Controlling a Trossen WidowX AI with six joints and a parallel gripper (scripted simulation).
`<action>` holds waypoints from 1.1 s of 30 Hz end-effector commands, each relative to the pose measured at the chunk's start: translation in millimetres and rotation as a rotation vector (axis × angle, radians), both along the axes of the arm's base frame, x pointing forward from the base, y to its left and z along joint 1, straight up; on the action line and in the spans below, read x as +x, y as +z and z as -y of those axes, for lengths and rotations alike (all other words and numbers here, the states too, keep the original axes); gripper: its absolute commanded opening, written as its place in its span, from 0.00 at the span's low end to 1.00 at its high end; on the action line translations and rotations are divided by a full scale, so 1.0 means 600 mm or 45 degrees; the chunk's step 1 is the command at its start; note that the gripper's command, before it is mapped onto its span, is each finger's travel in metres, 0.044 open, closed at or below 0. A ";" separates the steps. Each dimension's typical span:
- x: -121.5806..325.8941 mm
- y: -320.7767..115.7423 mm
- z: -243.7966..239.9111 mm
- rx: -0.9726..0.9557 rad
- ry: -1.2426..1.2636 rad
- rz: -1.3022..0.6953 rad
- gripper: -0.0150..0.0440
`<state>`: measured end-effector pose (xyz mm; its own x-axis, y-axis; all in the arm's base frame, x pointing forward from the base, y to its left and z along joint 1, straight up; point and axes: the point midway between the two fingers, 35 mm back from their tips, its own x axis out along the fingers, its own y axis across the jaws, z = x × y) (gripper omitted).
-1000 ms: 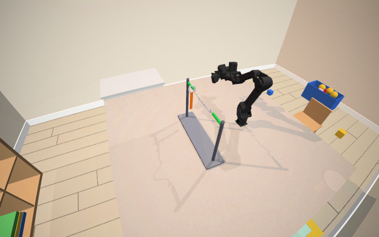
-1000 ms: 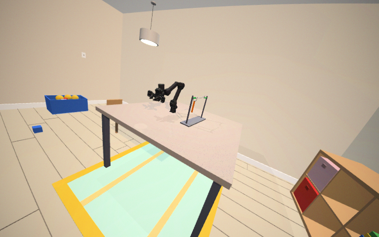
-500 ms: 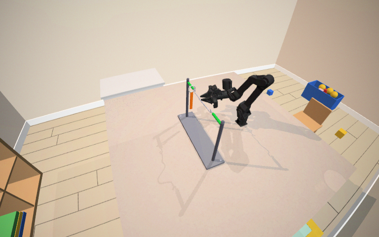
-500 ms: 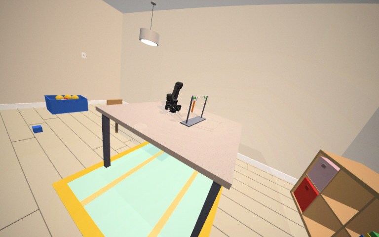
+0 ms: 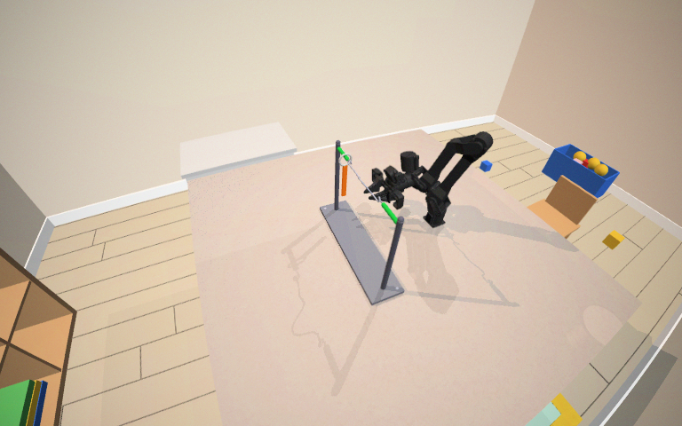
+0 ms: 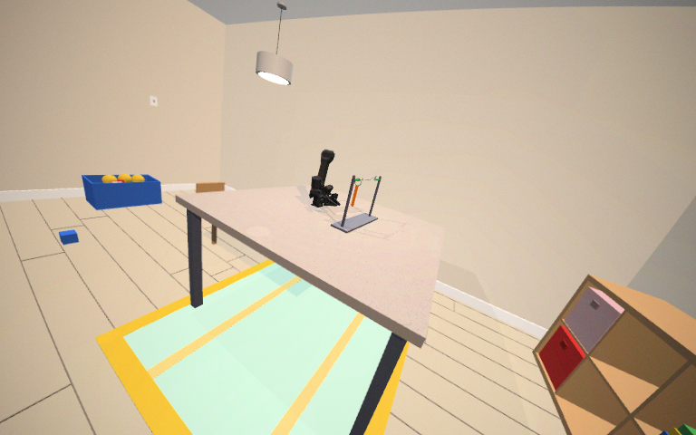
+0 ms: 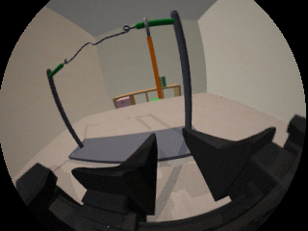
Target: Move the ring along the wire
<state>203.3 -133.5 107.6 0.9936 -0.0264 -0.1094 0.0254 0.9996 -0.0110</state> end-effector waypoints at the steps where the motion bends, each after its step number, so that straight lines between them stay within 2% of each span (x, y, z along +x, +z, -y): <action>1: 0.020 0.016 0.004 -0.011 -0.009 0.023 0.53; 10: 0.074 0.071 -0.001 -0.009 -0.030 0.150 0.53; 33: 0.116 0.077 0.007 -0.009 -0.030 0.157 0.53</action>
